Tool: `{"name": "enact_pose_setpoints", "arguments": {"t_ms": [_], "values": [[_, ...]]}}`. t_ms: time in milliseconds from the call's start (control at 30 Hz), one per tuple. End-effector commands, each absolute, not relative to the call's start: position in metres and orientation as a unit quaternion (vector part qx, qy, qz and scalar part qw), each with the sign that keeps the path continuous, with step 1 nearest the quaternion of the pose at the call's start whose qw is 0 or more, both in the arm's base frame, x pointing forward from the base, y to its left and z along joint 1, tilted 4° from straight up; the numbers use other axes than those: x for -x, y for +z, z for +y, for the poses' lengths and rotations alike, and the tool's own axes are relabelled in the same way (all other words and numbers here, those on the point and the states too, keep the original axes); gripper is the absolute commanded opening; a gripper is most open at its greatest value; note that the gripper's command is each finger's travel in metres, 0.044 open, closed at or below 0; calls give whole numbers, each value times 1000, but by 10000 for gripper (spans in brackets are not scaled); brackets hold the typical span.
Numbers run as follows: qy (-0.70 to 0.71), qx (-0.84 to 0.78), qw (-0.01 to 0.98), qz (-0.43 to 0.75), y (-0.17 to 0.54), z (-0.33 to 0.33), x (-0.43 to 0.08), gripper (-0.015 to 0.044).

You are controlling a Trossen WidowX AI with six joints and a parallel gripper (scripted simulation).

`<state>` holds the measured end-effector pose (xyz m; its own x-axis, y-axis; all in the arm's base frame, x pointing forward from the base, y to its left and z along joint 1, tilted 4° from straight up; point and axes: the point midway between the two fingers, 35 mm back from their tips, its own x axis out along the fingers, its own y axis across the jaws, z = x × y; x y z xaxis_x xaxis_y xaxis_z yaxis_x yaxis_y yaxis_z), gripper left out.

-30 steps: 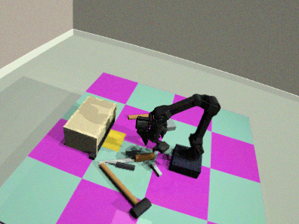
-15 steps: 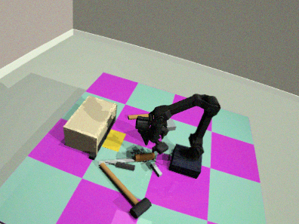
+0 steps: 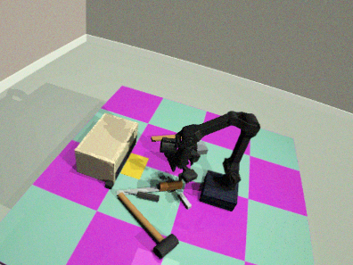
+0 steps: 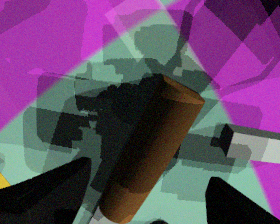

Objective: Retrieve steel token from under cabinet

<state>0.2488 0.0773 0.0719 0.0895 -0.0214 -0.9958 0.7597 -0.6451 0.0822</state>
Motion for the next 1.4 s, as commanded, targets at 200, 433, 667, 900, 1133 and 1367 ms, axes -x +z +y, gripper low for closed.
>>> {"name": "enact_pose_setpoints", "arguments": {"t_ms": [200, 433, 667, 900, 1133, 1367], "values": [[-628, -679, 286, 250, 72, 78, -248, 270], [-635, -687, 267, 233, 72, 77, -249, 270], [-641, -694, 247, 215, 72, 77, -249, 270], [-647, -701, 228, 197, 72, 77, -249, 270], [-650, -705, 215, 185, 52, 78, -247, 270], [-651, -706, 212, 183, 46, 79, -246, 270]]}}
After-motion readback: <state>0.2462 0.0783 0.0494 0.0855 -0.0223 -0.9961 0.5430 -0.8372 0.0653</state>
